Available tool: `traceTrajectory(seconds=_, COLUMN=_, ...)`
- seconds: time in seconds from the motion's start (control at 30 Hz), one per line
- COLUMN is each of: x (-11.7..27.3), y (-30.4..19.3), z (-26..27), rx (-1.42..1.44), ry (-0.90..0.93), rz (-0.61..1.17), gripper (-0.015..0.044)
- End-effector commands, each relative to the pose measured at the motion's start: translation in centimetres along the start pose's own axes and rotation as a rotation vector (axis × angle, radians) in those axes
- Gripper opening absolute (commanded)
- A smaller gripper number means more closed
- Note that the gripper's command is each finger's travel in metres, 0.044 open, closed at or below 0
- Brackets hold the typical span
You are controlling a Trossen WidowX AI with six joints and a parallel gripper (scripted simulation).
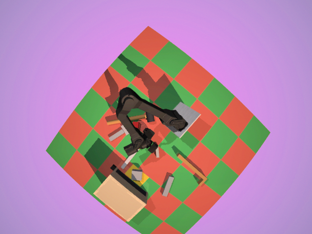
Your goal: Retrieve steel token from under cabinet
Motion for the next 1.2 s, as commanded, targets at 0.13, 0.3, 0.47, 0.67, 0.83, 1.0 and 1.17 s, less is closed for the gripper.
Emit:
traceTrajectory(seconds=0.13, x=0.0, y=-0.8, z=-0.1, rx=-0.006, ry=0.002, rz=0.0, gripper=0.0)
traceTrajectory(seconds=0.3, x=0.0, y=-1.4, z=-0.2, rx=-0.006, ry=0.001, rz=0.0, gripper=0.0)
traceTrajectory(seconds=0.47, x=0.0, y=-1.9, z=-0.3, rx=-0.006, ry=0.0, rz=0.0, gripper=0.0)
traceTrajectory(seconds=0.67, x=0.0, y=-2.6, z=-0.5, rx=-0.007, ry=-0.001, rz=0.0, gripper=0.0)
traceTrajectory(seconds=0.83, x=0.0, y=-3.1, z=-0.6, rx=-0.007, ry=-0.001, rz=0.0, gripper=0.0)
traceTrajectory(seconds=1.0, x=0.0, y=-3.7, z=-0.8, rx=-0.007, ry=-0.002, rz=0.0, gripper=0.0)
traceTrajectory(seconds=1.17, x=0.0, y=-4.2, z=-0.9, rx=-0.007, ry=-0.002, rz=0.0, gripper=0.0)
Point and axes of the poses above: the point midway between the two fingers, 35 mm back from their tips, its own x axis back along the fingers, its own z axis across the jaws, y = z × x, the point moved 5 cm from there along x, back along the fingers, and after that the axes turned 11 degrees about -x, right-handed, at the moved point
